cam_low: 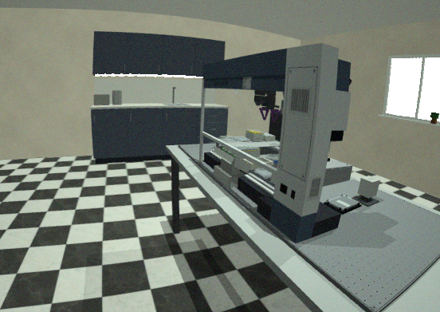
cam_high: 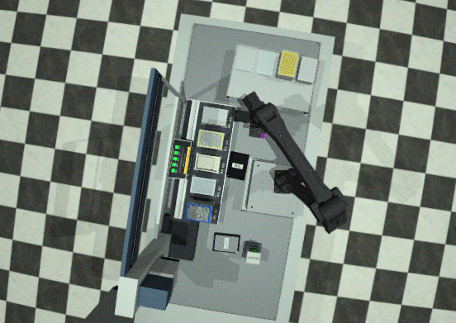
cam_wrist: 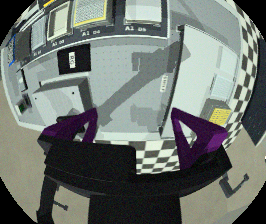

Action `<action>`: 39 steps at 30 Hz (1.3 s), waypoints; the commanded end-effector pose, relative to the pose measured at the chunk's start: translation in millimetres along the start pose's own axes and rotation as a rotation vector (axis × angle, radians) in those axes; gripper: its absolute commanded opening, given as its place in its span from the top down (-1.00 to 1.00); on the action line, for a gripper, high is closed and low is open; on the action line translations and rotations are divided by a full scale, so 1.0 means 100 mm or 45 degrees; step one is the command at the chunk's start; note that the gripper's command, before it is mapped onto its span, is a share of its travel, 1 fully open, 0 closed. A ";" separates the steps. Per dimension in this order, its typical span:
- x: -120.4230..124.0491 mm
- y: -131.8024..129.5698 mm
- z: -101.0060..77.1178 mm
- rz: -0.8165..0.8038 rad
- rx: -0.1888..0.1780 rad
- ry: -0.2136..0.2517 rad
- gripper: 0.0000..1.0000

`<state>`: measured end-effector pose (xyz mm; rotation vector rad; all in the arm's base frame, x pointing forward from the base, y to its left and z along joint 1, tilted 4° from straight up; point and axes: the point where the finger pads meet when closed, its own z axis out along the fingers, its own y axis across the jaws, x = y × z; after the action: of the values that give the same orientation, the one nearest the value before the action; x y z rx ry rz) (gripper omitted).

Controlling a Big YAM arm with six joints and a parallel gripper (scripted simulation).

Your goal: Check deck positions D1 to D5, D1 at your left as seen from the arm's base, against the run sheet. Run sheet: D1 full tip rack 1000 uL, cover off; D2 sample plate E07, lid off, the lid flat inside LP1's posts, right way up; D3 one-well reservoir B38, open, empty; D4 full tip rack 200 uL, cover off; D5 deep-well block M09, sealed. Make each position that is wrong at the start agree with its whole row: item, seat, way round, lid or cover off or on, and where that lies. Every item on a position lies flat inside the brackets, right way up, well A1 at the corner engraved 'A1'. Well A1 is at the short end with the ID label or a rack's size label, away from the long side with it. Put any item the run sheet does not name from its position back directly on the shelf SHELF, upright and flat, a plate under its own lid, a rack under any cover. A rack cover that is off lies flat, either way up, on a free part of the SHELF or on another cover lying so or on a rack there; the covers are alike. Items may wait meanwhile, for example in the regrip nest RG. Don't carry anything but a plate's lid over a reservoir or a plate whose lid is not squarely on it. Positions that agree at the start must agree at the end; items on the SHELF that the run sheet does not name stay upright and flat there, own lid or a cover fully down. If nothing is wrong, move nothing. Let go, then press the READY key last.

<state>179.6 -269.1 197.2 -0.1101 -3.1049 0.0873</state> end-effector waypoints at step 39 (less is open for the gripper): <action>-0.41 1.70 -0.24 0.022 0.008 -0.034 -1.00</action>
<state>227.3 -105.8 196.4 -0.0569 -3.1032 0.0773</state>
